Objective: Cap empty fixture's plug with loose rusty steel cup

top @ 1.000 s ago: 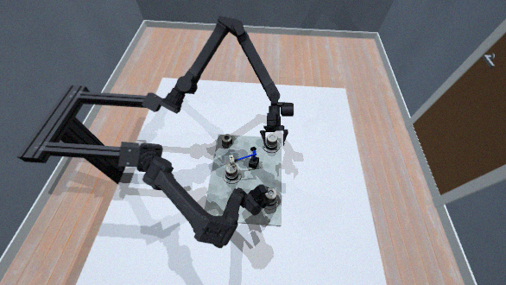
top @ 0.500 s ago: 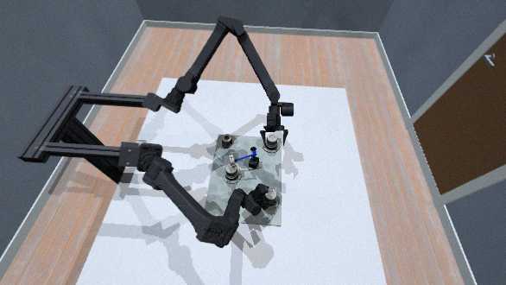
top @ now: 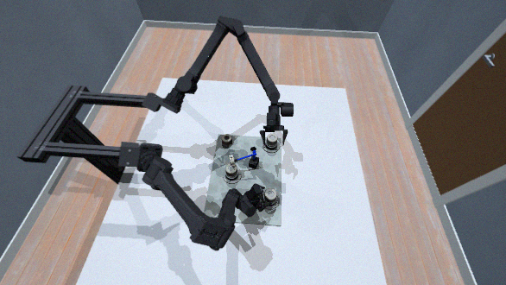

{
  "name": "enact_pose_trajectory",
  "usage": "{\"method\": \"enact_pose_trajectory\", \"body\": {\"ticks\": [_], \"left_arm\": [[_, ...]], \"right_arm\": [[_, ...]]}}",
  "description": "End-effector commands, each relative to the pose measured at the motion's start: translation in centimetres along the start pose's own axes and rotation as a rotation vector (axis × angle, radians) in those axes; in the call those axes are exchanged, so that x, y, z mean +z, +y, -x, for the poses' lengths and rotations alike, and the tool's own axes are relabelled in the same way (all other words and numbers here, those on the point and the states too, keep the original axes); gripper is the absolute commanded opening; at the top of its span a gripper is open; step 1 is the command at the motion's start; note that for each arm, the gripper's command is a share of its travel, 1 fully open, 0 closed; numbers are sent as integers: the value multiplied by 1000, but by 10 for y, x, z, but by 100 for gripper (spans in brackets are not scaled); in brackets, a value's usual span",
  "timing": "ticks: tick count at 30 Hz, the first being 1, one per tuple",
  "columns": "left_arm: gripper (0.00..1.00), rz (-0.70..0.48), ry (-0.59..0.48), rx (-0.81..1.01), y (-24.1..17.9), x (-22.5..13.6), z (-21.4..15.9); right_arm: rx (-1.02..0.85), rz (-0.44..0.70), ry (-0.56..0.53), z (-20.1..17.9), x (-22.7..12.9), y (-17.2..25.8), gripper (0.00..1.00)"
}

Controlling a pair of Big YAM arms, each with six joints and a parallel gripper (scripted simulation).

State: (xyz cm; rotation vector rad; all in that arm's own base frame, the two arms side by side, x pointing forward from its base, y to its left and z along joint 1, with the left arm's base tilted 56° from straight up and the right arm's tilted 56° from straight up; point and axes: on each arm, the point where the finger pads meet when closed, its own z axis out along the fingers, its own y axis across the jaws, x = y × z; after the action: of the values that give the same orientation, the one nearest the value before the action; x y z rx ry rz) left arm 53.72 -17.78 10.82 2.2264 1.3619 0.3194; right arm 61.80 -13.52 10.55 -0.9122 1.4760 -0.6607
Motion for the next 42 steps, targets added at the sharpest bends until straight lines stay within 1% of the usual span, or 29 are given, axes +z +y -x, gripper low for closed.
{"method": "enact_pose_trajectory", "body": {"ticks": [1,4,8,11,13,19,23,25,28,31,42], "left_arm": [[100,0,-9,40,9,-6,0],[100,-48,-22,66,-3,-7,3],[100,-73,-24,79,-9,-7,4],[100,-75,-23,80,-10,-7,3],[100,-76,-22,80,-10,-7,3],[100,-63,-16,70,-7,-7,2],[100,-64,-18,69,-7,-7,3],[100,-64,-18,69,-7,-7,3],[100,-64,-18,69,-7,-7,3],[100,-64,-18,69,-7,-7,3],[100,-64,-18,69,-7,-7,3]], "right_arm": [[-32,-29,-13,9,-26,-13,100],[-30,-21,-1,9,-43,-11,100],[-21,26,42,31,-35,4,100],[-20,26,57,34,-32,2,100],[-2,26,106,39,-24,0,100],[29,24,307,53,-5,-2,100],[28,20,399,59,2,-3,100],[25,21,429,58,4,-1,100],[24,15,437,58,4,-4,100],[12,10,462,49,1,-8,100],[12,3,455,51,2,-9,100]]}}
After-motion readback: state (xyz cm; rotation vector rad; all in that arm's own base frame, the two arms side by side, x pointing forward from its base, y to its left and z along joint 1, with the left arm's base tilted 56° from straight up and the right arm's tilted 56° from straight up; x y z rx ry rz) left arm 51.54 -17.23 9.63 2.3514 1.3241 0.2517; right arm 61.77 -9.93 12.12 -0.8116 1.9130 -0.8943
